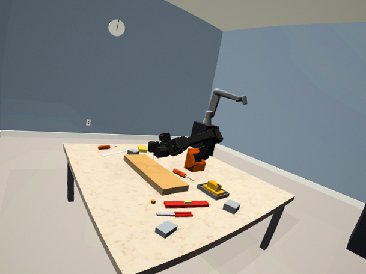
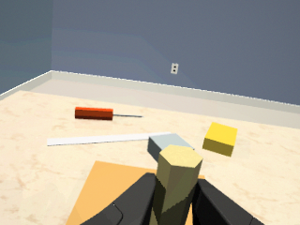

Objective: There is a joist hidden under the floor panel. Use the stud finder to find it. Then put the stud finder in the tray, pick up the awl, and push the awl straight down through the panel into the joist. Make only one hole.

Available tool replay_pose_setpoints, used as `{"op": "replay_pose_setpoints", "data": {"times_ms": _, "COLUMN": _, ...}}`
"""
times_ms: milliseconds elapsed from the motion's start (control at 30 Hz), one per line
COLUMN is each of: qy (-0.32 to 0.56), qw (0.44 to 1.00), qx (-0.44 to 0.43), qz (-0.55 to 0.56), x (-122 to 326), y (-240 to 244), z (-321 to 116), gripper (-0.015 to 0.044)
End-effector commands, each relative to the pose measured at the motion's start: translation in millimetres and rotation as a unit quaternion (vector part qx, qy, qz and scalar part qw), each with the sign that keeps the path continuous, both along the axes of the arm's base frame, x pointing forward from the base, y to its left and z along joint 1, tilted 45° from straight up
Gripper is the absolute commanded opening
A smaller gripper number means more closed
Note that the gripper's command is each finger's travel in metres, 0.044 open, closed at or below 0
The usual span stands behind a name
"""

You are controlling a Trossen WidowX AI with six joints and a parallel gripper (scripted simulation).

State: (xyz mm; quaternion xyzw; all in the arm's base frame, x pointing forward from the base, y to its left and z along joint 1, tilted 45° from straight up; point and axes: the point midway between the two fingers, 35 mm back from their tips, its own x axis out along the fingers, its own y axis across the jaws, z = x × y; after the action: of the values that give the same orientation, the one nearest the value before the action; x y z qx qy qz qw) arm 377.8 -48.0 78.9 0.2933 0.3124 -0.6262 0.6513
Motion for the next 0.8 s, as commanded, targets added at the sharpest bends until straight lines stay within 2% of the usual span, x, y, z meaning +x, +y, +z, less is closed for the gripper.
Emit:
{"op": "replay_pose_setpoints", "data": {"times_ms": 0, "qy": -0.001, "qw": 1.0, "qx": -0.004, "qz": -0.002, "x": 0, "y": 3, "z": -4, "gripper": 0.0}}
{"op": "replay_pose_setpoints", "data": {"times_ms": 767, "qy": -0.001, "qw": 1.0, "qx": -0.003, "qz": -0.002, "x": -1, "y": 22, "z": -24, "gripper": 0.0}}
